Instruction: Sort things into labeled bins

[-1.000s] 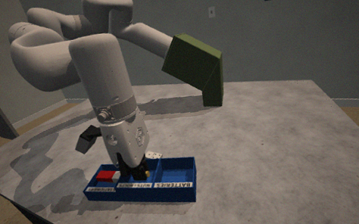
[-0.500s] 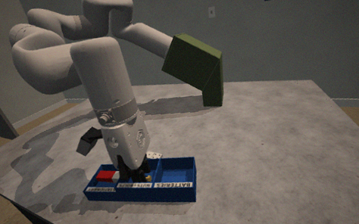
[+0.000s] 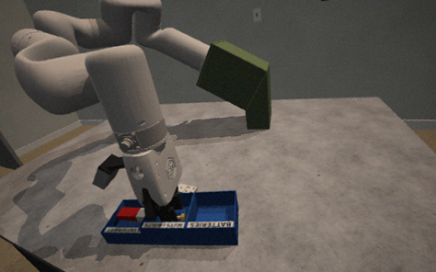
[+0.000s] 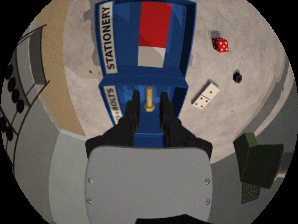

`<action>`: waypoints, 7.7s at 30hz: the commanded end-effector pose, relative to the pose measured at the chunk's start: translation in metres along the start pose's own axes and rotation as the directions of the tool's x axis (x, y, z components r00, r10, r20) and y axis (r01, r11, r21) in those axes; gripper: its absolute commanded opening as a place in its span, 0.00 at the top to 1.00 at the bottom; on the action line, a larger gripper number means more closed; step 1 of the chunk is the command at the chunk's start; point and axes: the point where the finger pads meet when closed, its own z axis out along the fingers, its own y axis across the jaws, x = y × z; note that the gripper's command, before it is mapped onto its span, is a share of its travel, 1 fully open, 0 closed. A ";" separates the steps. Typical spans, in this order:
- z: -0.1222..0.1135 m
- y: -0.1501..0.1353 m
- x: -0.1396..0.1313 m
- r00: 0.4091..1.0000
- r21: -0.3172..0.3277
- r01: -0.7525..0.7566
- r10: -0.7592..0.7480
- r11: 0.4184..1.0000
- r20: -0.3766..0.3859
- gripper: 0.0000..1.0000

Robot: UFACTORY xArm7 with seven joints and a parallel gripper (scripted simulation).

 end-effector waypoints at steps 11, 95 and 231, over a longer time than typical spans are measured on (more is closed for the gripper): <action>-0.014 -0.001 -0.001 1.000 0.004 0.000 0.000 1.000 0.002 0.71; -0.053 0.139 0.049 0.860 0.003 -0.510 0.510 0.860 0.003 0.70; -0.052 0.088 0.031 0.860 0.003 -0.510 0.510 0.860 0.004 1.00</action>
